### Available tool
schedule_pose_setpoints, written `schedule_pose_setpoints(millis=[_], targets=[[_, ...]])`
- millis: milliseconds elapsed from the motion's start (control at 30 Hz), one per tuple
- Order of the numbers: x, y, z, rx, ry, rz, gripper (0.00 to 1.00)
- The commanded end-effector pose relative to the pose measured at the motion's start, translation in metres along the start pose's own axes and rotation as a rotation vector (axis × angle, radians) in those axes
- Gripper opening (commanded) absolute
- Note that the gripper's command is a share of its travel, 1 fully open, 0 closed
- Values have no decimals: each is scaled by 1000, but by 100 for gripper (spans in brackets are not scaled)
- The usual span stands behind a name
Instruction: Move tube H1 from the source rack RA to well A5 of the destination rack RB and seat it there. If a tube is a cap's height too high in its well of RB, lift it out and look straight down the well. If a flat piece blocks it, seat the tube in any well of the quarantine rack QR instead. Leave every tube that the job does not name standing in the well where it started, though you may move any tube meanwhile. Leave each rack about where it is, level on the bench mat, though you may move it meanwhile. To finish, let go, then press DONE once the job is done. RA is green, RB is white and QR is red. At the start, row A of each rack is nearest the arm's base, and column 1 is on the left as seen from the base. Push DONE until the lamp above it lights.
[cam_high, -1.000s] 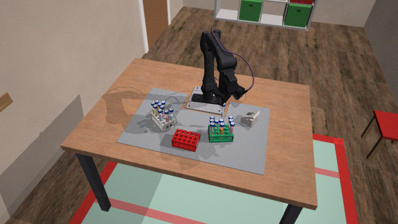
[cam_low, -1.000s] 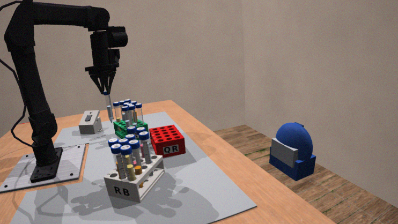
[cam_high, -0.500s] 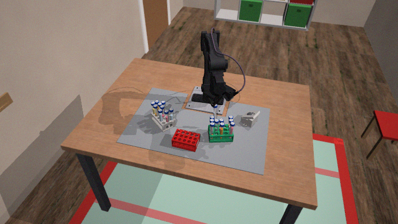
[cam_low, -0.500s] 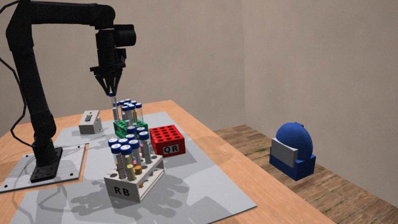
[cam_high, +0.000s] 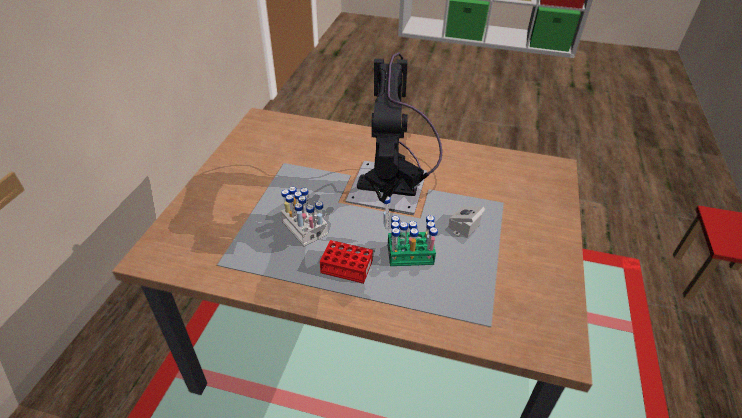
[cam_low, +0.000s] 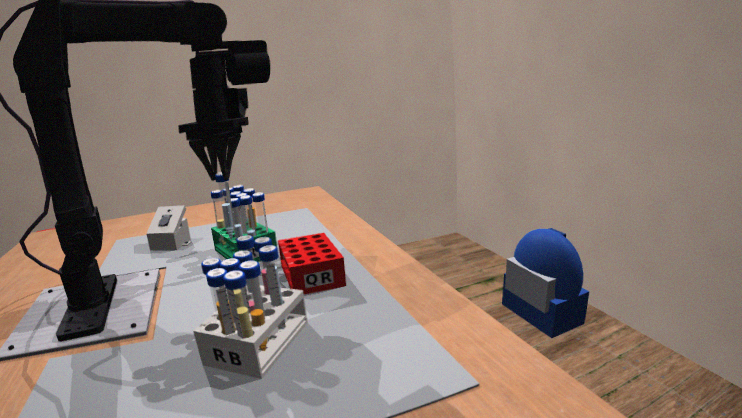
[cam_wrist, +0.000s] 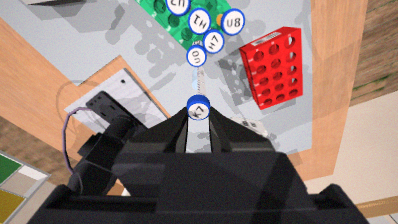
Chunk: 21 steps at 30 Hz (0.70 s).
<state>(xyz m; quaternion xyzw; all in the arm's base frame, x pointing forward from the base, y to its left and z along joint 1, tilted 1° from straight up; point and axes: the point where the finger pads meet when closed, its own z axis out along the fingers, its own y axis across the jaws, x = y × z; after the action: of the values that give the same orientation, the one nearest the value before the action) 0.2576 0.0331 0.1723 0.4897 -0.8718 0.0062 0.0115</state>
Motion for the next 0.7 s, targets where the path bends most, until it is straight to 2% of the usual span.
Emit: schedule_pose_setpoints(millis=[0,300,400,667], targets=[[3,-15,-5,13,-17,-19,0],[20,-40,-5,13,-14,-19,0],[22,-42,-9,22,-21,-18,0],[38,-63,-5,5,-11,-19,0]])
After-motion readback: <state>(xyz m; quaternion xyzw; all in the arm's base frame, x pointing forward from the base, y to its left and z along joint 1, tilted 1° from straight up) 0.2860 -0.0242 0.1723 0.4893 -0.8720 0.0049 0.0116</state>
